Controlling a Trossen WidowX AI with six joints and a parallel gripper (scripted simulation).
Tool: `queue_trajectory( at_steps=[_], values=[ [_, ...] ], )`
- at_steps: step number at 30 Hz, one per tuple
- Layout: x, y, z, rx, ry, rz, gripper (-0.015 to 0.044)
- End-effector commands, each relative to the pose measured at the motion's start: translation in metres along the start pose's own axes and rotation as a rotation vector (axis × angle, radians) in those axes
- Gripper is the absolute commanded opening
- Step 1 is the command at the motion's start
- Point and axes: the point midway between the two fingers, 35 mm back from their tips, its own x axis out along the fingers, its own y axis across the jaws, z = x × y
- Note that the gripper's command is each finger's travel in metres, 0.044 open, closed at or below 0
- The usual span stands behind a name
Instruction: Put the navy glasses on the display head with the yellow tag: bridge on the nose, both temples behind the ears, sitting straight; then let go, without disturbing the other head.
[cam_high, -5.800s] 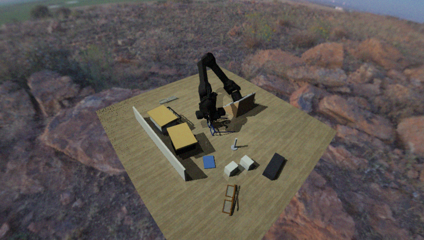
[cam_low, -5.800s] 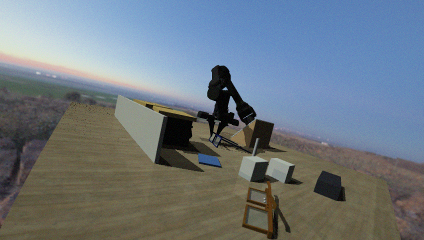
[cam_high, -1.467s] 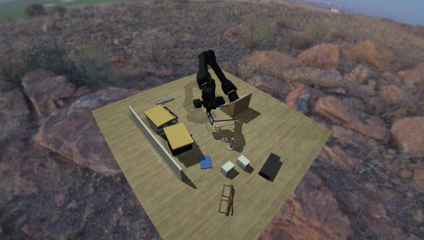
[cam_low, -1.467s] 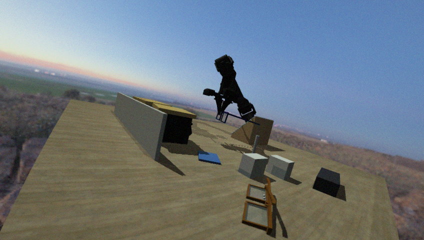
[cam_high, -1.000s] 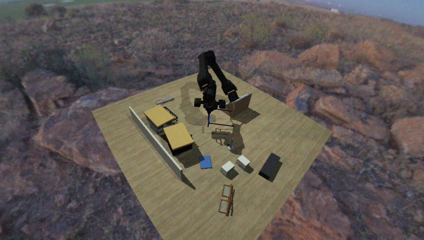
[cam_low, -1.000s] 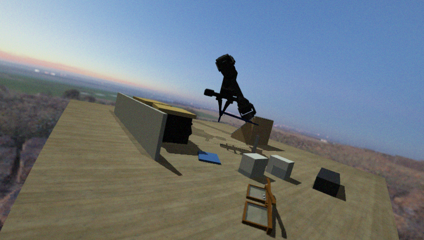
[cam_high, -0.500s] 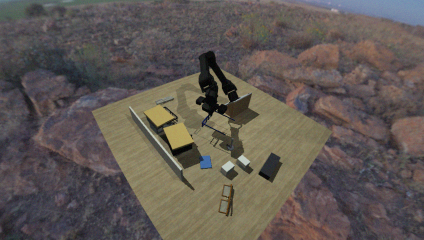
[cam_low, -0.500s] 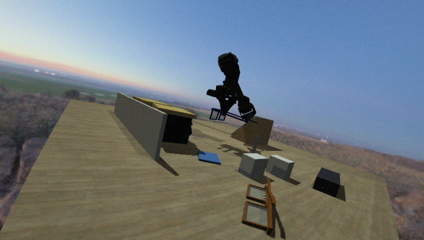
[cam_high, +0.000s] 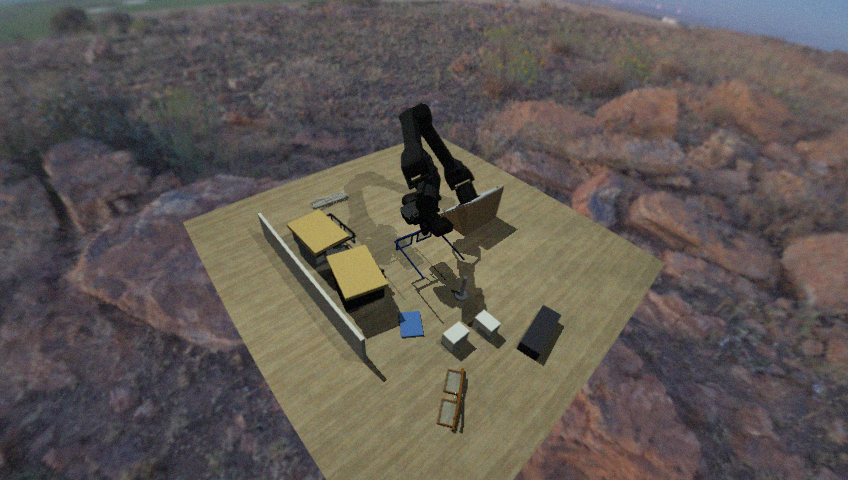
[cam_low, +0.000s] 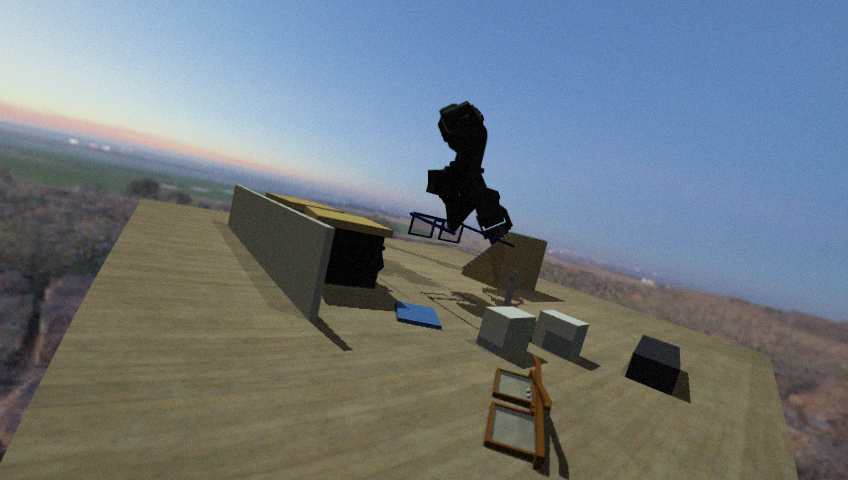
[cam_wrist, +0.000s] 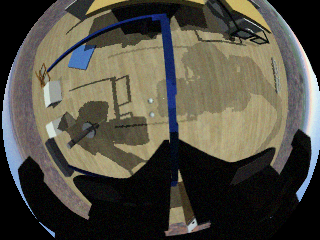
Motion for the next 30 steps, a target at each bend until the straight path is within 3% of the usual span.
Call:
queue_trajectory(
  at_steps=[1,30],
  values=[
    [-0.001,0.007,0.000,0.125,0.003,0.002,0.0000],
    [-0.003,0.050,-0.002,1.067,0.005,0.000,0.0000]
  ],
)
